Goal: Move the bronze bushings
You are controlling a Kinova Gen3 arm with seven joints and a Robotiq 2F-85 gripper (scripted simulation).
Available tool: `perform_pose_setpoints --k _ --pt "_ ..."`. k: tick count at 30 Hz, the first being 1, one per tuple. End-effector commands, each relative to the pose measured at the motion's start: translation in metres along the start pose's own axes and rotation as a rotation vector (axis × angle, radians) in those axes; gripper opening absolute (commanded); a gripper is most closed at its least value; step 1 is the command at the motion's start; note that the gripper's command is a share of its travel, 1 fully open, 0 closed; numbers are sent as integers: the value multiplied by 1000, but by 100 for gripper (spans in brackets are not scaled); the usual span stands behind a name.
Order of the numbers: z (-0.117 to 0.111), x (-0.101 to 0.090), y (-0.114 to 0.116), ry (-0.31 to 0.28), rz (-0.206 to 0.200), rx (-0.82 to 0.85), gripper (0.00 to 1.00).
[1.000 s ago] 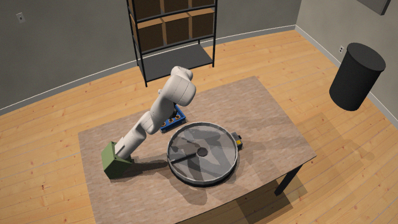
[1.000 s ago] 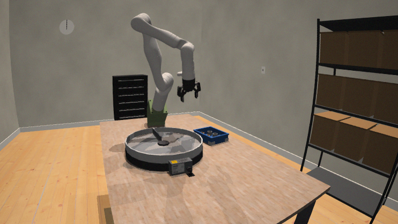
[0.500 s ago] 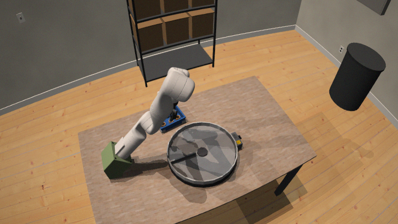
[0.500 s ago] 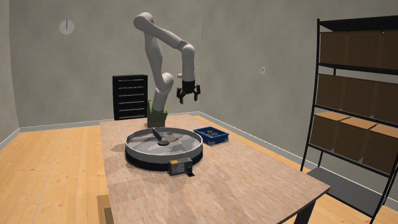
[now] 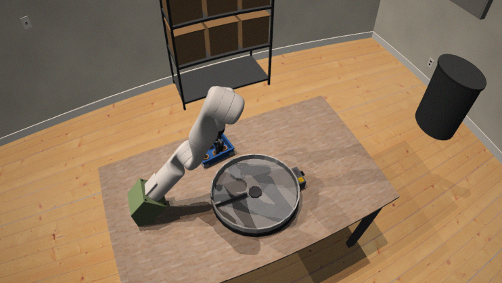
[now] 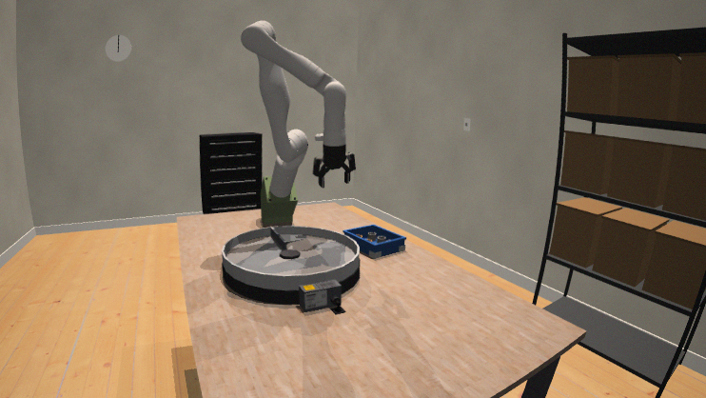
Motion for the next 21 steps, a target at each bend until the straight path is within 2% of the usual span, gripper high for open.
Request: perform_pose_setpoints --k 1,7,8,17,18,21 --pt "1 4 -1 -22 -21 7 100" --pt "1 4 -1 -22 -21 7 100" --pt "2 8 -2 -43 -38 11 100" --pt "2 8 -2 -43 -38 11 100" --pt "3 11 -3 -62 -53 13 100" --pt "3 11 -3 -62 -53 13 100"
Point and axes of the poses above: the point where the finger pads meet when closed, its own x axis out along the fingers, its own y axis across the jaws, z = x × y, the point moved 6 cm from there along -x, back along the fingers, and after that the axes turned 5 degrees about -x, right-handed, at the moved point
